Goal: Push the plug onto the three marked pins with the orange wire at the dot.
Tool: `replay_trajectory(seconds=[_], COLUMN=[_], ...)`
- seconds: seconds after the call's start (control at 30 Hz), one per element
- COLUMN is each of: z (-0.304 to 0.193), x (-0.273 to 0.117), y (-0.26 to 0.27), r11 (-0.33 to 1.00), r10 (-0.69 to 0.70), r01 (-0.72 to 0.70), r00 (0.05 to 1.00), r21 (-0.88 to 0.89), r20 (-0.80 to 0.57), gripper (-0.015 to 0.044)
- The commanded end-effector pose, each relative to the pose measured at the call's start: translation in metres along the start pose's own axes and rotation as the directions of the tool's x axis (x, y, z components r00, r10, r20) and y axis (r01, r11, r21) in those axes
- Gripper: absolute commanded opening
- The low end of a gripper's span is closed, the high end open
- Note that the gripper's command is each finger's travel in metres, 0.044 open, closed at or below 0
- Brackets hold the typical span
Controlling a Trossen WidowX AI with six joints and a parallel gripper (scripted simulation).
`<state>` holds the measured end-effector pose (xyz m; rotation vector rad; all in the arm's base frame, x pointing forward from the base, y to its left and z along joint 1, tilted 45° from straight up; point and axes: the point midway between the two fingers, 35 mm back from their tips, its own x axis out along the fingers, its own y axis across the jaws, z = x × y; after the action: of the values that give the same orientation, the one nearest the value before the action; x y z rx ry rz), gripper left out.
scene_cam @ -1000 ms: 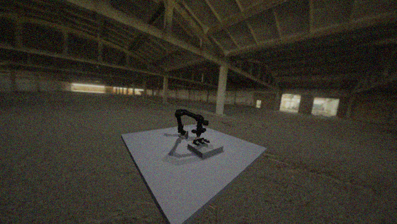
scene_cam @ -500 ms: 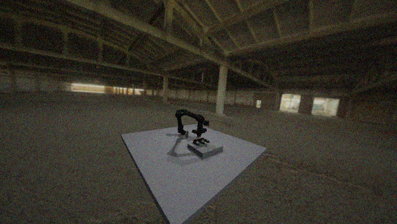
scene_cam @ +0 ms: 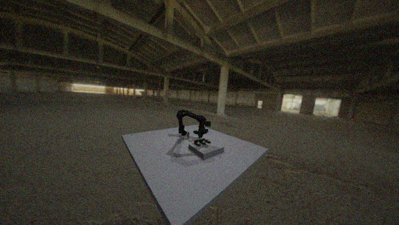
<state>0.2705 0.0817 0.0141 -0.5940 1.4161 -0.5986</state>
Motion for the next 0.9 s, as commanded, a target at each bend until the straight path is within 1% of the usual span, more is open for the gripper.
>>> replay_trajectory(seconds=[0.0, 0.13, 0.43, 0.53, 0.63, 0.7, 0.87], z=[0.005, 0.007, 0.003, 0.004, 0.004, 0.003, 0.003], x=[-0.001, -0.002, -0.001, -0.018, -0.049, -0.059, -0.059], y=[0.0, 0.0, 0.001, 0.002, 0.002, 0.001, 0.001], r11=[1.0, 1.0, 1.0, 1.0, 1.0, 1.0, 1.0], r10=[-0.002, -0.002, -0.002, 0.0, 0.0, 0.0, 0.0], r01=[0.002, 0.002, 0.002, 0.0, 0.0, 0.0, 0.0], r00=[1.0, 1.0, 1.0, 1.0, 1.0, 1.0, 1.0], r21=[-0.003, -0.003, -0.003, -0.003, -0.004, -0.004, -0.004], r20=[0.007, 0.007, 0.007, 0.007, 0.006, 0.006, 0.006], gripper=[0.0, 0.0, 0.0236, 0.0315, 0.0394, 0.044, 0.044])
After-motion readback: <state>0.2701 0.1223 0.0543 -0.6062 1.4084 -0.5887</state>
